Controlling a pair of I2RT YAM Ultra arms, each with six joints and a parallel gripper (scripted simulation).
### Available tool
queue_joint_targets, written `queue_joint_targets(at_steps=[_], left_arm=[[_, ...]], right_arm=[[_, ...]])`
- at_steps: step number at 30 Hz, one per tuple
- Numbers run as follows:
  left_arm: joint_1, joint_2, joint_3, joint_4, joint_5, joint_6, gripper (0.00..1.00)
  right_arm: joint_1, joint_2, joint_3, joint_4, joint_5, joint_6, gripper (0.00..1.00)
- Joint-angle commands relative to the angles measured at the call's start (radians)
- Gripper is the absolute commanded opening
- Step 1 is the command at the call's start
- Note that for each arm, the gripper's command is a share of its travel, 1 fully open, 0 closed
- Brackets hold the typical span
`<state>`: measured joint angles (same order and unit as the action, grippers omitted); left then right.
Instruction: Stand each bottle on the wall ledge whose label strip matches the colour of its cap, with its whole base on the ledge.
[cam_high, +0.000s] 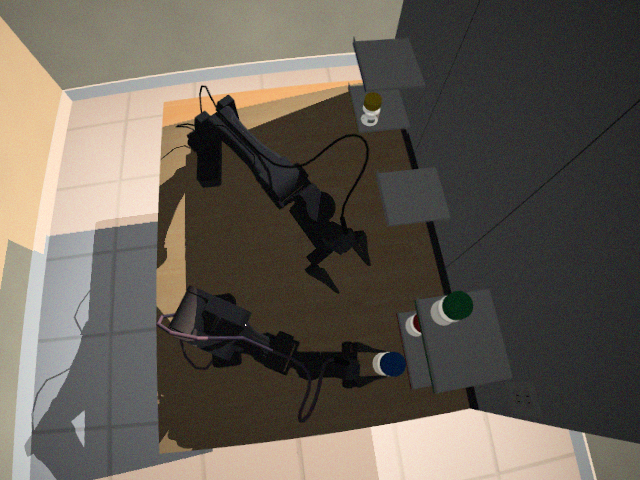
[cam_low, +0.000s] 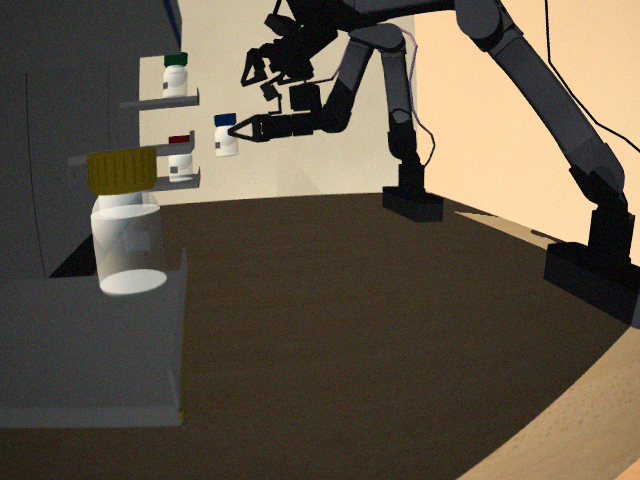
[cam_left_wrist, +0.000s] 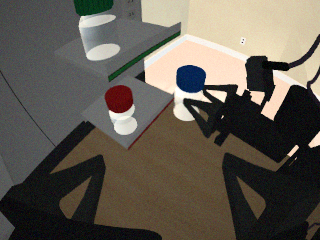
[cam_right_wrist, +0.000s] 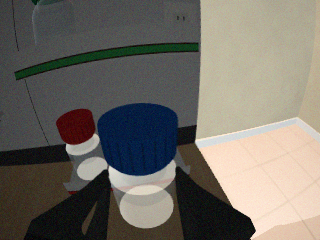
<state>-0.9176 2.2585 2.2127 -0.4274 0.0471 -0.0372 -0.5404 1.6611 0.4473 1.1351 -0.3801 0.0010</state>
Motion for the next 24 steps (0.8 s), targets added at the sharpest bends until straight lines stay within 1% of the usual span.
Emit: queue_joint_targets(at_steps=[1,12,15,19,23,24], left_arm=[[0.006,-0.011,0.02,-0.014,-0.001,-0.002,1.0],[0.006,-0.011,0.02,-0.014,-0.001,-0.002,1.0],[0.015,-0.031,0.014,-0.05,-0.001,-0.006,1.0],[0.039,-0.105,-0.025,-0.128,0.002,-0.003,1.0],[0.081,-0.24,-0.102,-0.208,0.003,-0.004,1.0],[0.081,-0.24,-0.102,-0.208,0.003,-0.004,1.0]], right_arm=[[-0.007,-0.044,0.004,0.042,-0.003,-0.002,0.49],[-0.007,-0.044,0.004,0.042,-0.003,-0.002,0.49],[-0.007,-0.044,0.004,0.042,-0.003,-0.002,0.49],[-0.007,-0.044,0.004,0.042,-0.003,-0.002,0.49],[-0.007,-0.044,0.004,0.042,-0.003,-0.002,0.49],[-0.007,-0.044,0.004,0.042,-0.003,-0.002,0.49]])
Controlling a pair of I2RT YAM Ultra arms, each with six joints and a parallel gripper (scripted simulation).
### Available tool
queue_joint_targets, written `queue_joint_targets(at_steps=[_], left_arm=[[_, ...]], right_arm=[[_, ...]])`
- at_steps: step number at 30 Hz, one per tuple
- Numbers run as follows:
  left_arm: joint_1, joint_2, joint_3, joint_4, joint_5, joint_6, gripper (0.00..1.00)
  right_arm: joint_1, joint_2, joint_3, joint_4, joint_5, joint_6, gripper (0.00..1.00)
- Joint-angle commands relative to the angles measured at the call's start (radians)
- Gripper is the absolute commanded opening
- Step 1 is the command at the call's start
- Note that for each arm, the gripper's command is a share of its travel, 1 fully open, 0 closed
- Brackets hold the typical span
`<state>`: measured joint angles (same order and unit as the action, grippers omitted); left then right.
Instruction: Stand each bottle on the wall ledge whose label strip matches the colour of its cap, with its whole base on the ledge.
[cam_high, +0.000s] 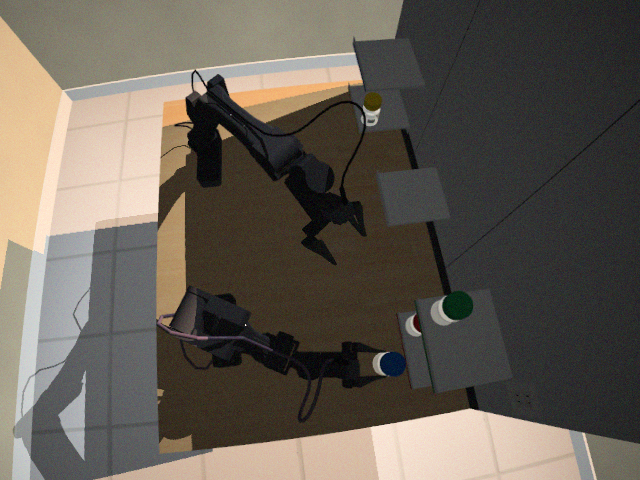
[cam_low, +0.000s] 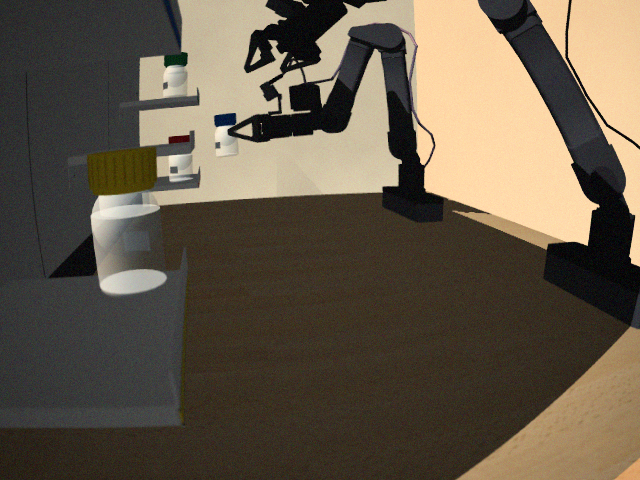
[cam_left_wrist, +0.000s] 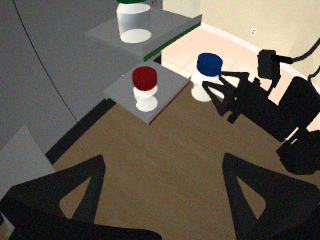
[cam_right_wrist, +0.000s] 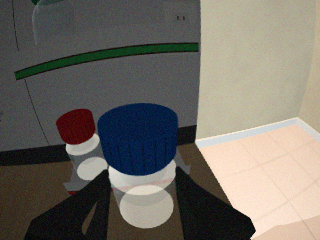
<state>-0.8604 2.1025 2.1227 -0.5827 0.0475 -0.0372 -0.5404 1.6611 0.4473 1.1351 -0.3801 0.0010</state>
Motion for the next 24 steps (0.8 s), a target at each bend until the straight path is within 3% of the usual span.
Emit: queue_joint_targets(at_steps=[1,16,18,24], left_arm=[[0.024,-0.084,-0.012,-0.053,0.002,-0.004,1.0],[0.228,-0.809,-0.471,-0.303,0.005,0.003,1.0],[0.228,-0.809,-0.471,-0.303,0.005,0.003,1.0],[0.278,-0.992,-0.566,-0.359,0.013,0.007,1.0]], right_arm=[[-0.007,-0.044,0.004,0.042,-0.003,-0.002,0.49],[-0.007,-0.044,0.004,0.042,-0.003,-0.002,0.49],[-0.007,-0.044,0.004,0.042,-0.003,-0.002,0.49],[-0.016,-0.055,0.019,0.011,-0.014,0.015,0.49]])
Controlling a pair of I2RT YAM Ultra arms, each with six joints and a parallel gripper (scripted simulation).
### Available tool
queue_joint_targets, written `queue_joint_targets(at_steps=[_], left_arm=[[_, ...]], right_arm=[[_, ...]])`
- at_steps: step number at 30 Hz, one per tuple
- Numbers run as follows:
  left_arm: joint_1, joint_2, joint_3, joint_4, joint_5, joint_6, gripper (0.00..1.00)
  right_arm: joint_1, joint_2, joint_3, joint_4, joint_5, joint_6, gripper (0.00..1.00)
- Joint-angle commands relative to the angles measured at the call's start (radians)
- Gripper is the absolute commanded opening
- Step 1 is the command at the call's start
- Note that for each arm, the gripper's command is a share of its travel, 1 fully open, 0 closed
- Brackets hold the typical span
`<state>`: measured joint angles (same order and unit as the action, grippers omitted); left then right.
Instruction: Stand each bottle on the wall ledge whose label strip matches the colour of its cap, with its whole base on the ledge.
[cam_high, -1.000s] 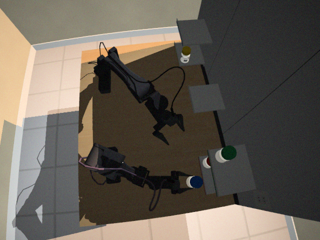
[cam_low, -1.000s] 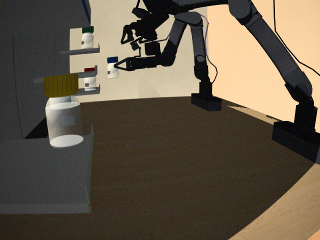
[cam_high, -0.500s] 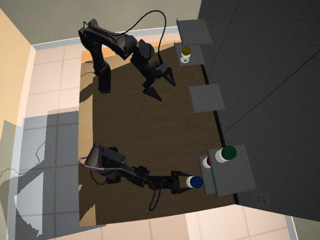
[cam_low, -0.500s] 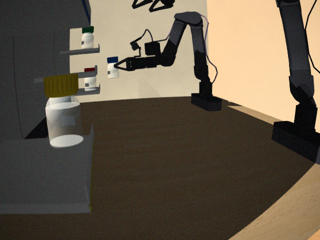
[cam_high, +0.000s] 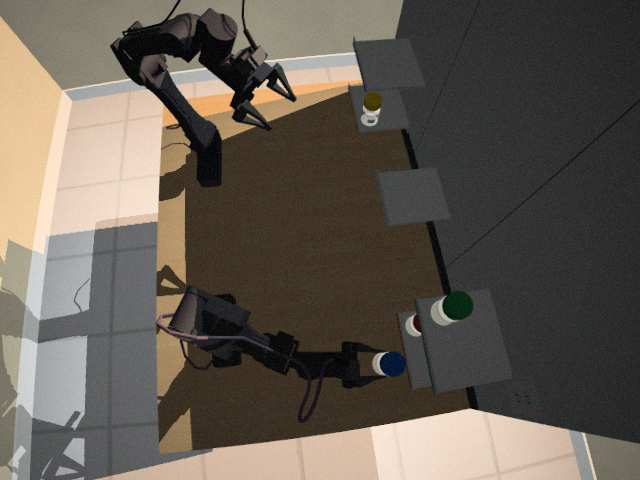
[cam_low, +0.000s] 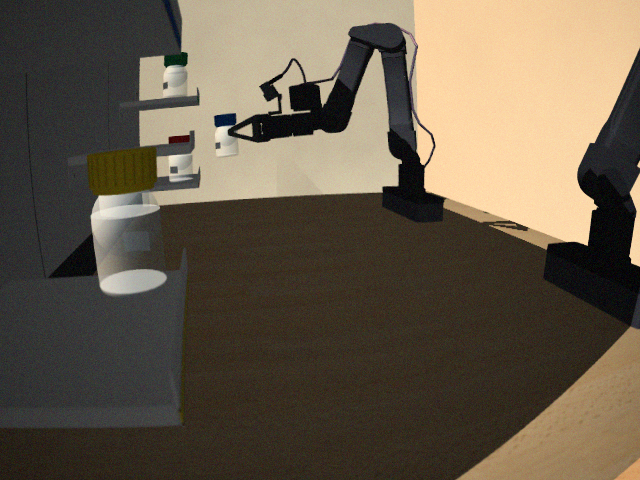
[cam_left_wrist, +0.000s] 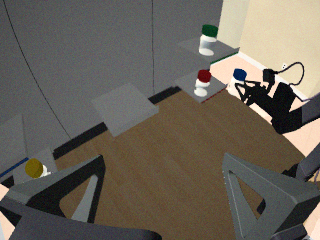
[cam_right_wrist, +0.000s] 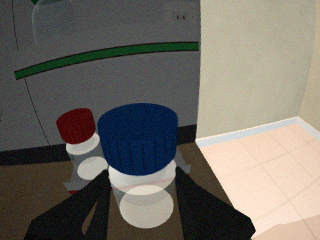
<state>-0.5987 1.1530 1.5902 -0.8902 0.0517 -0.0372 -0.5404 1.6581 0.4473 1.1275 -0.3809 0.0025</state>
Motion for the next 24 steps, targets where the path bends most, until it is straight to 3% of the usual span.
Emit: queue_joint_targets(at_steps=[1,9,11,18,24], left_arm=[[0.021,-0.056,-0.041,-0.055,0.01,0.008,1.0],[0.036,-0.099,-0.068,-0.059,0.011,0.009,1.0],[0.036,-0.099,-0.068,-0.059,0.011,0.009,1.0],[0.036,-0.1,-0.067,-0.059,0.011,0.009,1.0],[0.036,-0.1,-0.067,-0.059,0.011,0.009,1.0]], right_arm=[[-0.02,-0.054,0.025,-0.016,-0.014,0.021,0.49],[-0.156,-0.14,0.204,-0.339,-0.046,0.125,0.49],[-0.156,-0.14,0.204,-0.339,-0.046,0.125,0.49],[-0.263,-0.201,0.487,-0.682,-0.083,0.183,0.49],[-0.158,-0.215,0.653,-0.776,0.109,0.058,0.49]])
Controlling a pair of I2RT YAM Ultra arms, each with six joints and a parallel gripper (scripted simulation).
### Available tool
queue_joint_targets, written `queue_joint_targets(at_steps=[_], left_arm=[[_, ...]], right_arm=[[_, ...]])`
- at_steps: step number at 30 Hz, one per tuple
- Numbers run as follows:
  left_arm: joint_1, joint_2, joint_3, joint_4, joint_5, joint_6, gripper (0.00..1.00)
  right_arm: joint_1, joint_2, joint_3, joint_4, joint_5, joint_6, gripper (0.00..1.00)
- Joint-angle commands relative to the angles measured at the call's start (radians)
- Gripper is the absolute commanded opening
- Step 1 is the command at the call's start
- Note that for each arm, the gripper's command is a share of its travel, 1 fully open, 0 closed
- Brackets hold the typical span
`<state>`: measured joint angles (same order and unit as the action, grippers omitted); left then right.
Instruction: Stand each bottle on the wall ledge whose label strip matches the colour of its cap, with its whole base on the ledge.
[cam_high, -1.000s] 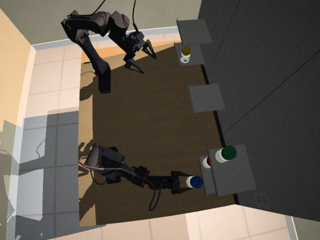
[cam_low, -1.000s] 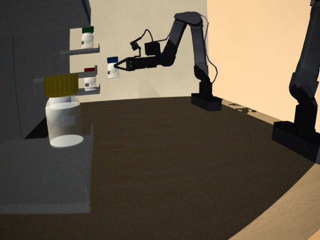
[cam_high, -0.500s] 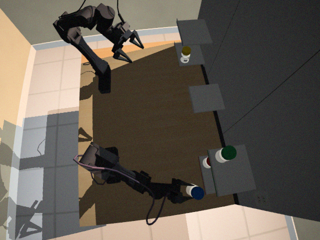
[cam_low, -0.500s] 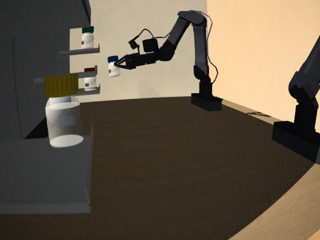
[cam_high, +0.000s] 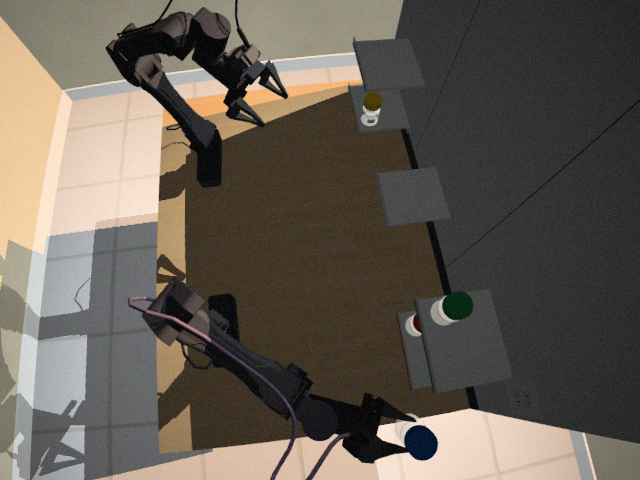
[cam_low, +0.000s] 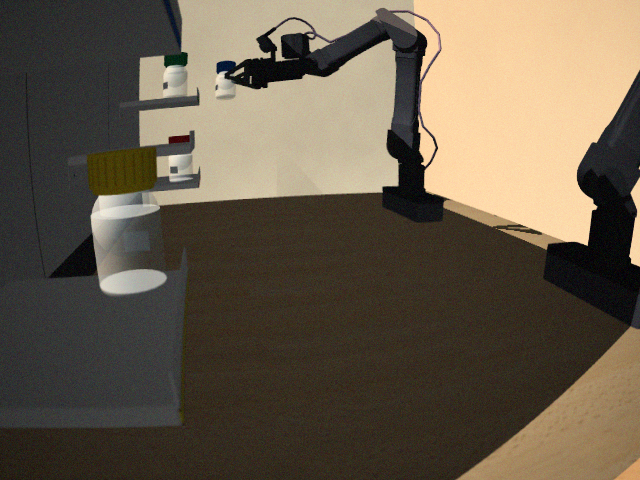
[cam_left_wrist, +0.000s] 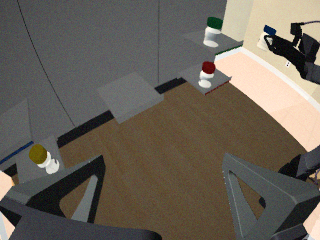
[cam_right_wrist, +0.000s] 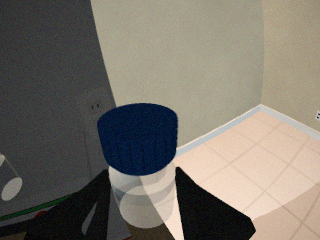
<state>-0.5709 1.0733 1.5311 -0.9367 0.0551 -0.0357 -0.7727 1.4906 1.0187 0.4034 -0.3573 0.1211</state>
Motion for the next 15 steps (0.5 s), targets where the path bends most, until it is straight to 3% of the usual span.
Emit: queue_joint_targets(at_steps=[1,4,11,15], left_arm=[[0.008,-0.02,-0.008,-0.012,0.007,0.008,1.0],[0.003,-0.011,0.002,0.001,0.002,0.002,1.0],[0.003,-0.011,0.002,0.001,0.002,0.002,1.0],[0.003,-0.011,0.002,0.001,0.002,0.002,1.0]], right_arm=[[0.114,-0.051,0.105,-0.062,0.123,-0.082,0.49],[0.157,-0.054,0.128,-0.073,0.162,-0.104,0.49],[0.46,-0.034,0.3,-0.179,0.433,-0.251,0.49],[0.648,-0.038,0.359,-0.197,0.503,-0.204,0.49]])
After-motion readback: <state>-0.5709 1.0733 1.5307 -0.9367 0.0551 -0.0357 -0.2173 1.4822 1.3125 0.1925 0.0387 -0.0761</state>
